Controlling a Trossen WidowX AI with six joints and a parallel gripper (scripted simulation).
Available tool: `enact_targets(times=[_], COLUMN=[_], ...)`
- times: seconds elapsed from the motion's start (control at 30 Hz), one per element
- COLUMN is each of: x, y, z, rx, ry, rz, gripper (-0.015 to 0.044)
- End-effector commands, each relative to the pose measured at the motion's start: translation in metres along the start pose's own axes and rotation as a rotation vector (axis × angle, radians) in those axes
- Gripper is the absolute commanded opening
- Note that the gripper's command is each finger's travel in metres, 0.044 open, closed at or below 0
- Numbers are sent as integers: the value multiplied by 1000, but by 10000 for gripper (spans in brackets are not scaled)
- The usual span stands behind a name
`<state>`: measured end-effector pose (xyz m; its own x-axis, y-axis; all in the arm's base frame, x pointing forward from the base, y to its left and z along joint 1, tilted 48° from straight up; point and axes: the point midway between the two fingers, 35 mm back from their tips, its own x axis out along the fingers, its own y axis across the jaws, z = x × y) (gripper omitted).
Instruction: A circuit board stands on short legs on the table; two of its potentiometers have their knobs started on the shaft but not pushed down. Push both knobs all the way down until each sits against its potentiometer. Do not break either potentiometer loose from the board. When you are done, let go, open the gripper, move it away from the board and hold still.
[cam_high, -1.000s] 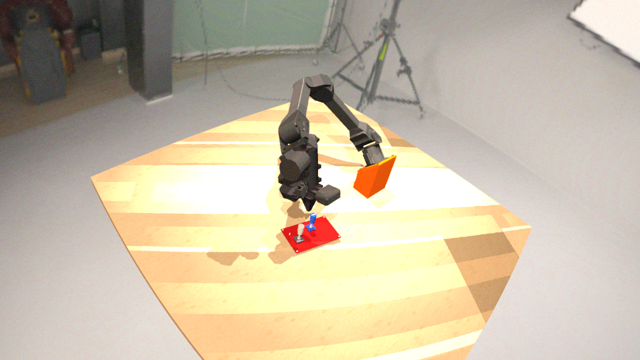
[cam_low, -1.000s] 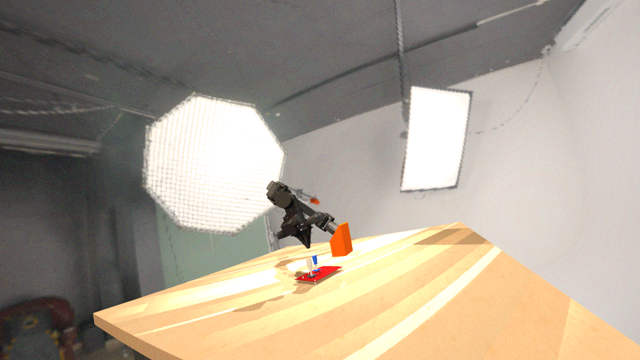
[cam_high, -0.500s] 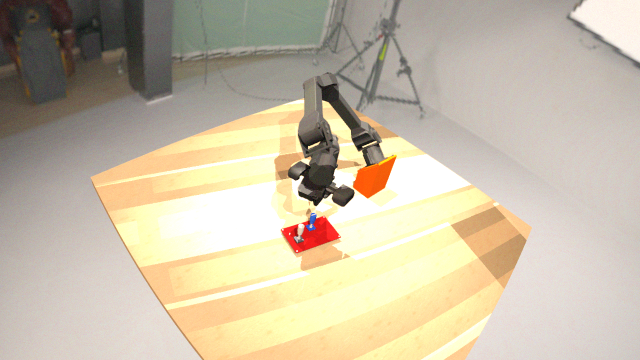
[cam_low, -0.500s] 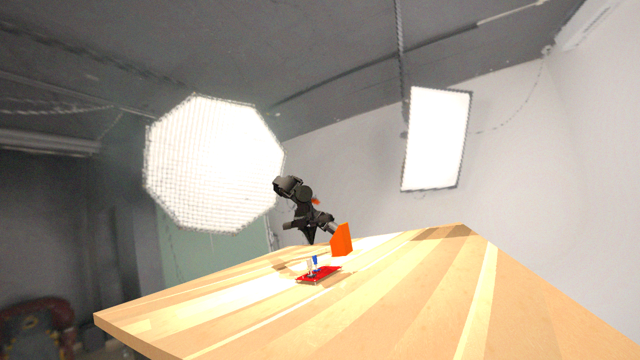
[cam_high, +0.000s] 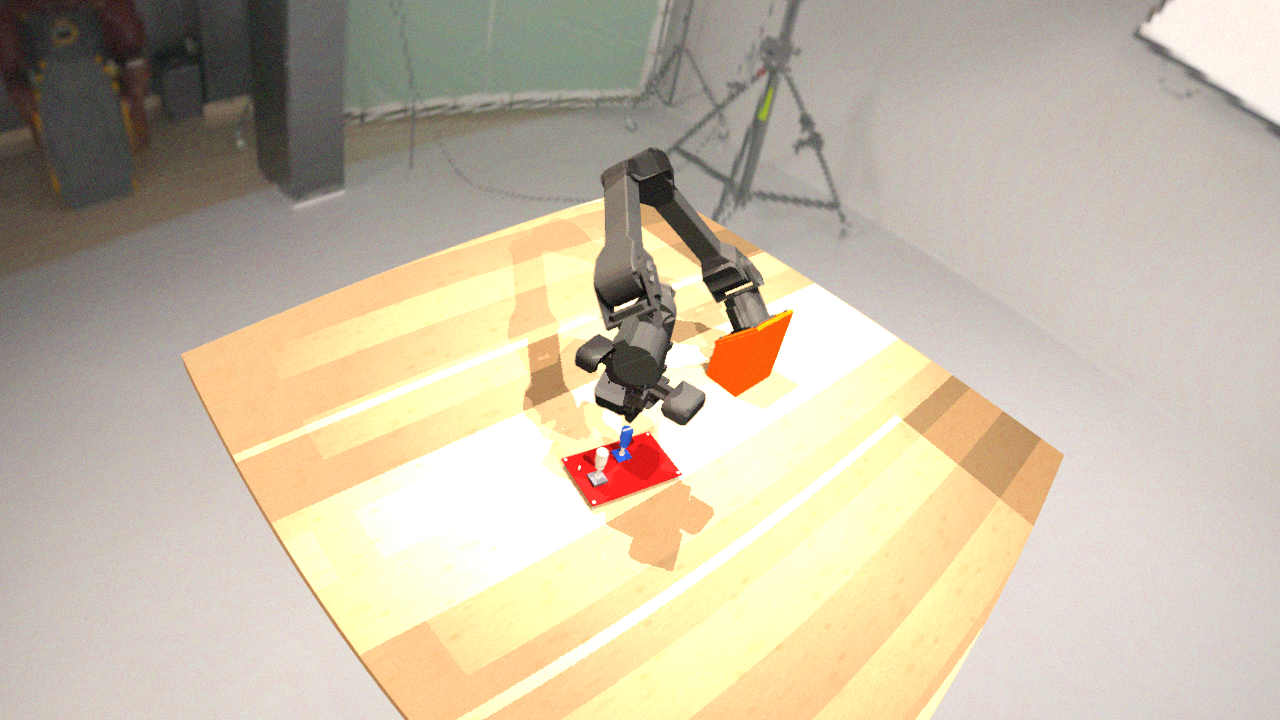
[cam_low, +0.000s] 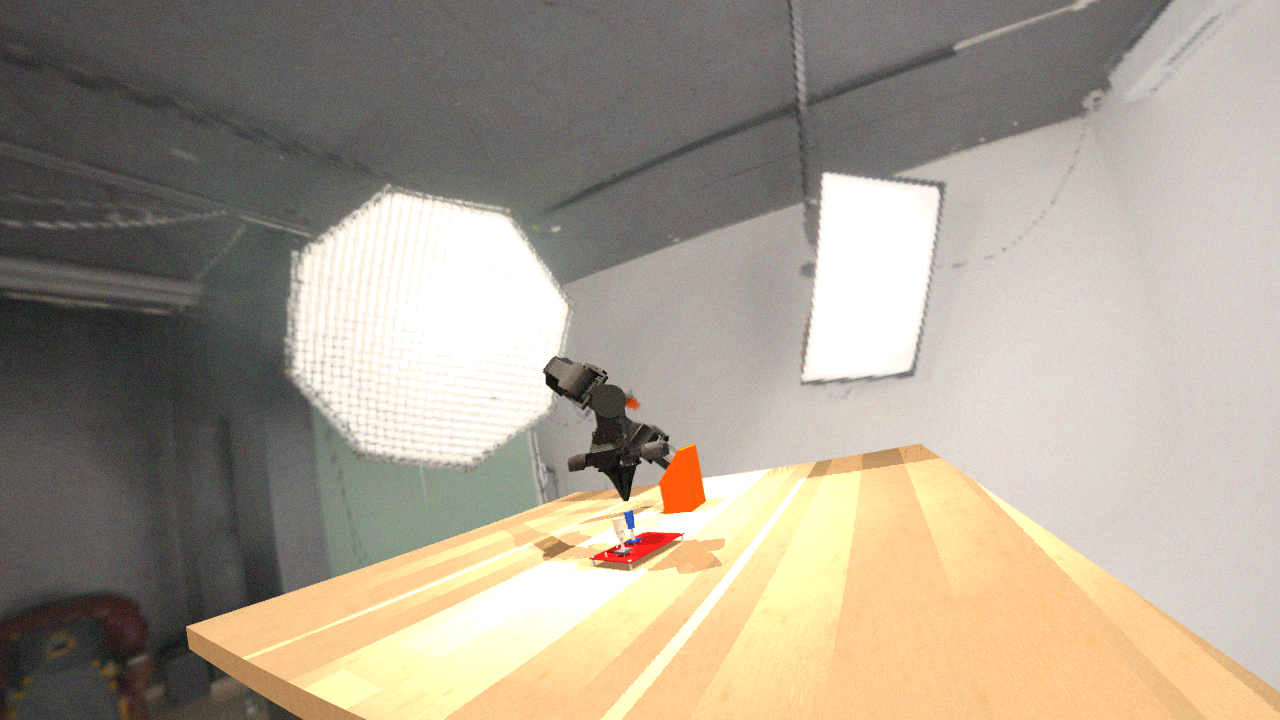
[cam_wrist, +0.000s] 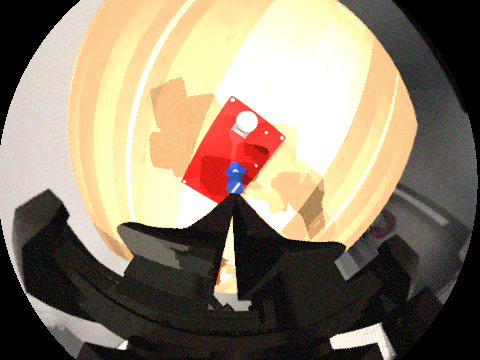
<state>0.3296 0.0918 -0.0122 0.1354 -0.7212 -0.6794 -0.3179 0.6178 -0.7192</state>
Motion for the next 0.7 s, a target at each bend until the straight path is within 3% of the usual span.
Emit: enact_targets(times=[0.0, 0.67], x=[8, 16], y=[0, -1], z=[-1, -1], rx=[-5, -5], ry=[1, 1], rz=[-4, -5], gripper=[0, 0])
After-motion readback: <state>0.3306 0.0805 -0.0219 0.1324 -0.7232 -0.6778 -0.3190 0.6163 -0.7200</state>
